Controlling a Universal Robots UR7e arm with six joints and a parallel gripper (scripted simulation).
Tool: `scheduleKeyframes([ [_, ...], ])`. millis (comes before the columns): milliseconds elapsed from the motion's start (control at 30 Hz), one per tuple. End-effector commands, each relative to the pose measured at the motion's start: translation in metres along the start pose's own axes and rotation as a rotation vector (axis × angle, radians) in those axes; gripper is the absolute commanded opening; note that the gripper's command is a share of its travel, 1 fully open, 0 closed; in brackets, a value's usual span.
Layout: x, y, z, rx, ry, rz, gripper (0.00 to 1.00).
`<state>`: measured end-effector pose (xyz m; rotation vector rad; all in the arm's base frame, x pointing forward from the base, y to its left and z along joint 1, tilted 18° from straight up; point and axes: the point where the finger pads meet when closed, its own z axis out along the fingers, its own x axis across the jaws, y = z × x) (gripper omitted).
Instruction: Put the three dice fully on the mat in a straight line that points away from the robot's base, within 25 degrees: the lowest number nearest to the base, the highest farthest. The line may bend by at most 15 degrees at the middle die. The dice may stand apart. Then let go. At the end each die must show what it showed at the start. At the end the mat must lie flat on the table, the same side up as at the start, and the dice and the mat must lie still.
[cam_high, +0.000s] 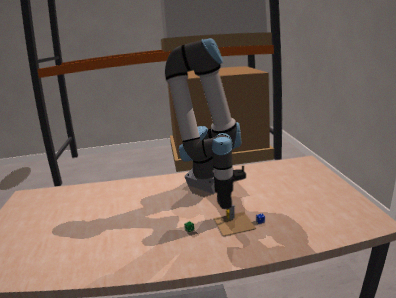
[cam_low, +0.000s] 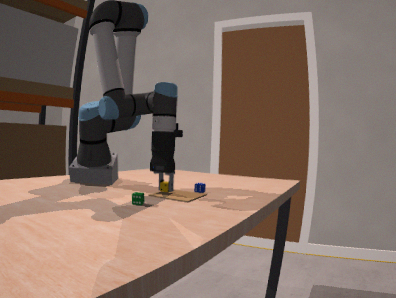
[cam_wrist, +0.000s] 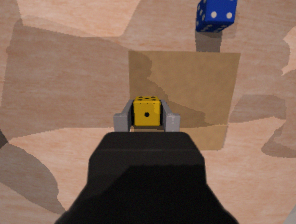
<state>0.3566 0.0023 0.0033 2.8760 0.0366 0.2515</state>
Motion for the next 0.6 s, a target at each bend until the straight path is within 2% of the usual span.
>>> scheduleKeyframes([
  [0, 0.0003, 0.0001, -0.0002, 0.0, 0.001, 0.0, 0.57],
  [567, 0.0003, 0.0001, 0.0033, 0.0, 0.001, 0.0, 0.57],
])
